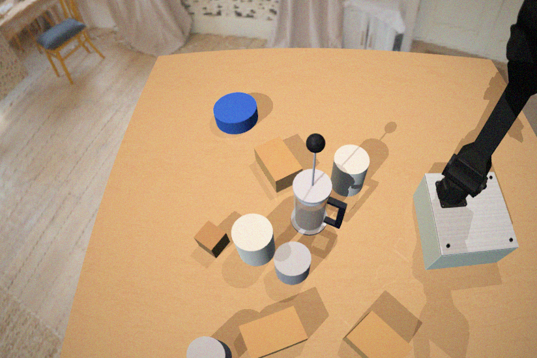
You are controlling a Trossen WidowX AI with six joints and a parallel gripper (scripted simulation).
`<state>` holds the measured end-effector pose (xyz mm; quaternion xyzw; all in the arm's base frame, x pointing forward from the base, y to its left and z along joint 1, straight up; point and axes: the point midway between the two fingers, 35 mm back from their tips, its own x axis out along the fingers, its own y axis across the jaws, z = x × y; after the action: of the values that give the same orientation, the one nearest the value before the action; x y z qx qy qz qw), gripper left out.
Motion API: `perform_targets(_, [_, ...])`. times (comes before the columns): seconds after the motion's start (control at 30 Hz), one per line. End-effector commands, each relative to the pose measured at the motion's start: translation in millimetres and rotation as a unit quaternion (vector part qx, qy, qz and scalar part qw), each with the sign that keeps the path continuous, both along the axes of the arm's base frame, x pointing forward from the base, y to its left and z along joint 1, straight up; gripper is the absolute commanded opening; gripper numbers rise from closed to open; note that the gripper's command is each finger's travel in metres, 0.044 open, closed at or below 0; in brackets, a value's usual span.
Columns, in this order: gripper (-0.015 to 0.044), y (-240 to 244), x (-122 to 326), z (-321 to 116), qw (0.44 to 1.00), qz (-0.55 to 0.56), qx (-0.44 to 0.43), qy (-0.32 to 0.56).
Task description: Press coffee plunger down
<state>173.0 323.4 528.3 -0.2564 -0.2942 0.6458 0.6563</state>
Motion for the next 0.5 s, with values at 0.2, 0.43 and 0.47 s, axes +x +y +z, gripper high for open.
perform_targets(0.2, [0.044, -108, 86, -79, 0.931, -0.292, -0.025, 0.216])
perform_targets(0.43, [0.044, -202, 112, -149, 0.805, -0.484, 0.004, 0.343])
perform_targets(0.47, [0.044, -216, 113, -160, 0.783, -0.509, 0.011, 0.358])
